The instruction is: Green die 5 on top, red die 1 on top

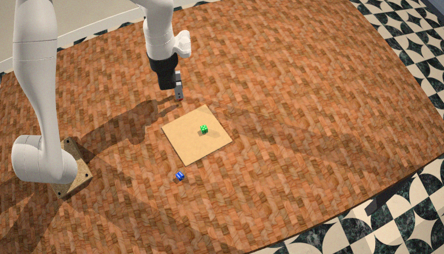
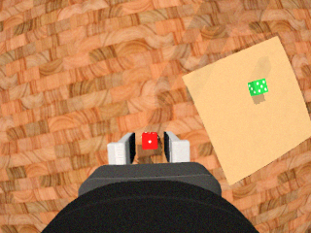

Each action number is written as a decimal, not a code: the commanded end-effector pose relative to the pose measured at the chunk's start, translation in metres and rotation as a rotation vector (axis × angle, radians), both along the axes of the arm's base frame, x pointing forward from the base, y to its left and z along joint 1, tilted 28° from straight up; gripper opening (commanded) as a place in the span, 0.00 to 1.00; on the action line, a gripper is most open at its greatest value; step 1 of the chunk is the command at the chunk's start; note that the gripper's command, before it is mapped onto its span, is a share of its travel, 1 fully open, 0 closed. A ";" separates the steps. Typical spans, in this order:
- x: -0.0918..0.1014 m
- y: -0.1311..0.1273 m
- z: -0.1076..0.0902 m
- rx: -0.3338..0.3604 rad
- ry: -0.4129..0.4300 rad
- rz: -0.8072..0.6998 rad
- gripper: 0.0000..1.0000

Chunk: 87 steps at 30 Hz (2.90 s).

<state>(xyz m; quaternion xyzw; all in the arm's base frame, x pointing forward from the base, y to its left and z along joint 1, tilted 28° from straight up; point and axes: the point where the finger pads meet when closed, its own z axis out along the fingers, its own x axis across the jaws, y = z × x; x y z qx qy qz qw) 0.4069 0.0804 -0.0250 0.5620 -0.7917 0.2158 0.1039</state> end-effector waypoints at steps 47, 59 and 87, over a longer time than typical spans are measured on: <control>0.002 -0.009 -0.019 0.001 -0.001 0.001 0.64; 0.002 -0.009 -0.019 0.001 -0.001 0.001 0.64; 0.002 -0.009 -0.019 0.001 -0.001 0.001 0.34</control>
